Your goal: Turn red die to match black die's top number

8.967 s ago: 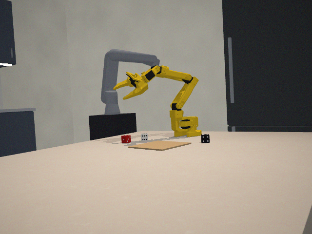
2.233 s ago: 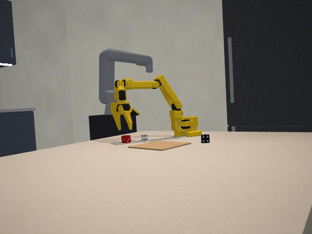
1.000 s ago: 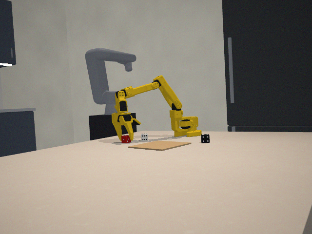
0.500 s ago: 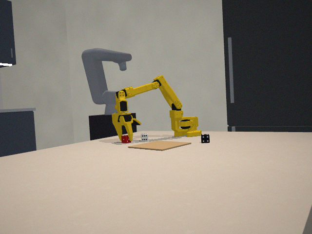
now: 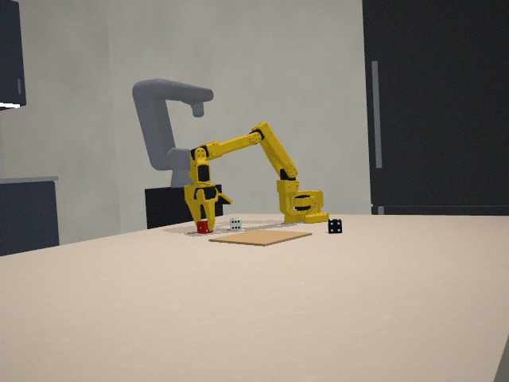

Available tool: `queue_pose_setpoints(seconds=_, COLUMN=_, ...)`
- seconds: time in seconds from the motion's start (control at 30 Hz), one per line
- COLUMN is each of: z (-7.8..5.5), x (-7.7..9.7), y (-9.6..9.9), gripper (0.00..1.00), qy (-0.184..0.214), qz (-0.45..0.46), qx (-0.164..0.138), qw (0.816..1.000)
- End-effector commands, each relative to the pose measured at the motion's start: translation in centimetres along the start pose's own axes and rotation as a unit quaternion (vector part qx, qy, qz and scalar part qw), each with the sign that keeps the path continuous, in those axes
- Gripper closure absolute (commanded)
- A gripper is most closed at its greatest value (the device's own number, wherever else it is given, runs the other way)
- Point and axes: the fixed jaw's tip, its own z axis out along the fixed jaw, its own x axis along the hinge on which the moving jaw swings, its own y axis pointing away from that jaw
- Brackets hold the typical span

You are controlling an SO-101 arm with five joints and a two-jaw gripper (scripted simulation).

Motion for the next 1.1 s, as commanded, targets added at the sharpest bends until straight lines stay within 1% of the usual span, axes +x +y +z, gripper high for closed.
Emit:
queue_pose_setpoints(seconds=0.0, z=-1.62, x=0.9, y=0.25, gripper=0.85, qy=0.038, qz=0.001, qx=-0.019, qw=0.999)
queue_pose_setpoints(seconds=0.23, z=-1.61, x=0.9, y=0.1, gripper=0.87, qy=0.038, qz=0.001, qx=-0.019, qw=0.999)
queue_pose_setpoints(seconds=0.57, z=-1.61, x=0.9, y=0.08, gripper=0.88, qy=0.038, qz=0.001, qx=-0.019, qw=0.999)
queue_pose_setpoints(seconds=0.67, z=-1.61, x=0.9, y=0.08, gripper=0.9, qy=0.038, qz=0.001, qx=-0.019, qw=0.999)
queue_pose_setpoints(seconds=0.87, z=-1.61, x=0.9, y=0.08, gripper=0.98, qy=0.038, qz=0.001, qx=-0.019, qw=0.999)
queue_pose_setpoints(seconds=1.07, z=-1.61, x=0.9, y=0.08, gripper=1.0, qy=0.038, qz=0.001, qx=-0.019, qw=0.999)
